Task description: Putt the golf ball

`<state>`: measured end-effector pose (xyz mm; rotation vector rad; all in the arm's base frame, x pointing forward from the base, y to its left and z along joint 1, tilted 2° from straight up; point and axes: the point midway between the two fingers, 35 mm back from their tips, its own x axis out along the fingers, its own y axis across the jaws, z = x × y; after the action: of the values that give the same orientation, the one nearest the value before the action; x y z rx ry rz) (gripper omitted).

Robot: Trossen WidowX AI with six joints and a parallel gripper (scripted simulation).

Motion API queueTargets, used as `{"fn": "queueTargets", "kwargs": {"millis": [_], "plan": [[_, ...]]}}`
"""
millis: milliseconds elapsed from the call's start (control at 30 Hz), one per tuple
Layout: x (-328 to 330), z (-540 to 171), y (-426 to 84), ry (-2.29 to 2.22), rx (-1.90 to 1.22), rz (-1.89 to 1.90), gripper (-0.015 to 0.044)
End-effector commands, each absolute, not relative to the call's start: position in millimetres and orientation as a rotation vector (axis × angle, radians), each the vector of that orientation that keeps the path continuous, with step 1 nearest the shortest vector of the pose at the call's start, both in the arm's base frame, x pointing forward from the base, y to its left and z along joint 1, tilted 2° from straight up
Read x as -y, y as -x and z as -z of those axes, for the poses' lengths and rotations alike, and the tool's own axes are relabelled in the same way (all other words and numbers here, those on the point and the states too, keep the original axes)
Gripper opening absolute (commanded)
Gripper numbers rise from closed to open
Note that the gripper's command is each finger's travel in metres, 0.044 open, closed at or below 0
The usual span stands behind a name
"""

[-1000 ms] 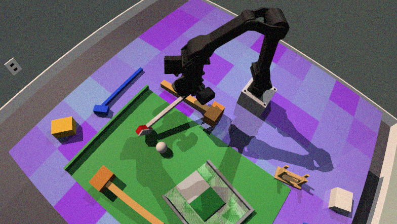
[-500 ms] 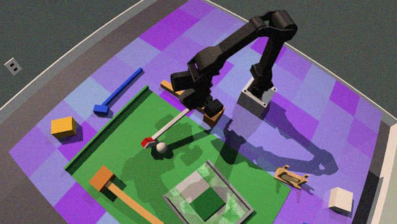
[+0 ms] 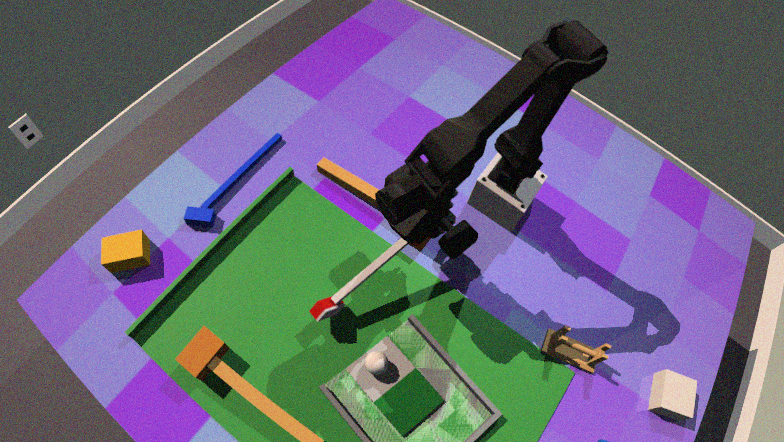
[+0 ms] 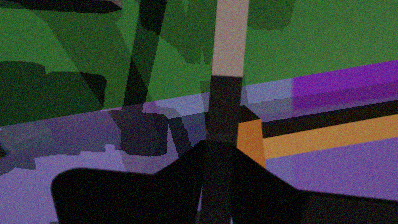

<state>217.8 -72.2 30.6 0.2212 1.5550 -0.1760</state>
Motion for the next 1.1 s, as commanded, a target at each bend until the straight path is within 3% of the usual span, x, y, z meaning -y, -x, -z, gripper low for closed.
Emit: {"fn": "queueTargets", "kwargs": {"millis": [0,200,1067], "plan": [[73.2,-54.0,-222.3,-0.221,-1.534,0.181,0.0000],[73.4,-82.8,-219.5,-0.221,-1.534,0.181,0.0000],[73.5,-75.4,-220.0,-0.219,-1.535,0.181,0.0000]]}}
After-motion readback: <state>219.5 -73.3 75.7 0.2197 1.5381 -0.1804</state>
